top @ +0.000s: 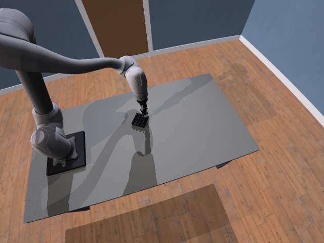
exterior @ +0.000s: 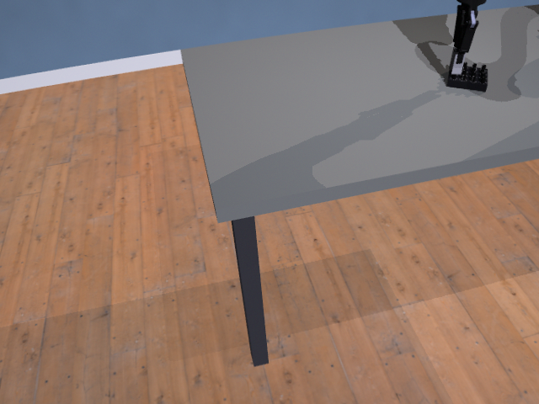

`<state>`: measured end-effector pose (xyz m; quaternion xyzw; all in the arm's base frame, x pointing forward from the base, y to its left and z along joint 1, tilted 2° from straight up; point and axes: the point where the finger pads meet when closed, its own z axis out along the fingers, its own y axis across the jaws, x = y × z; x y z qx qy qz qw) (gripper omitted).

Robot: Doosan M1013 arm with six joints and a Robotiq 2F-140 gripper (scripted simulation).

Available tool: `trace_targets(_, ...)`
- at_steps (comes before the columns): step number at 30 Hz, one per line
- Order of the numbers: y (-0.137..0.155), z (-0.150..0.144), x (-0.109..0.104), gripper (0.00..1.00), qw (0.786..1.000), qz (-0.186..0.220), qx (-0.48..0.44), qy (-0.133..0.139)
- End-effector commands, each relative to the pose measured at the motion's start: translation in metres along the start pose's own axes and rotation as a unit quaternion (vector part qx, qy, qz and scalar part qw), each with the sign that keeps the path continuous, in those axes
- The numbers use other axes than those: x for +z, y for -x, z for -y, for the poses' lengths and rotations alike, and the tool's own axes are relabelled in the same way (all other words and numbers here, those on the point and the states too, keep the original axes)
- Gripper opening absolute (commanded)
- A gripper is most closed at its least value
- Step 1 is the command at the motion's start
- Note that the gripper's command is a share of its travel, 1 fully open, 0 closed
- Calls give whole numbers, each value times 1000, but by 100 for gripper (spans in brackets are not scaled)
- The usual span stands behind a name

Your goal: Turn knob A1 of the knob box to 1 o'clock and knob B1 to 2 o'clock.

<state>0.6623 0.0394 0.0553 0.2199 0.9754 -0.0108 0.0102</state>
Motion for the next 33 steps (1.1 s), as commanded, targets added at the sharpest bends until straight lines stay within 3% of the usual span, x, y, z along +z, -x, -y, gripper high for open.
trace_targets(1, 0, 0, 0, 12, 1000, 0, 0, 0)
trace_targets(33, 0, 0, 14, 12, 1000, 0, 0, 0)
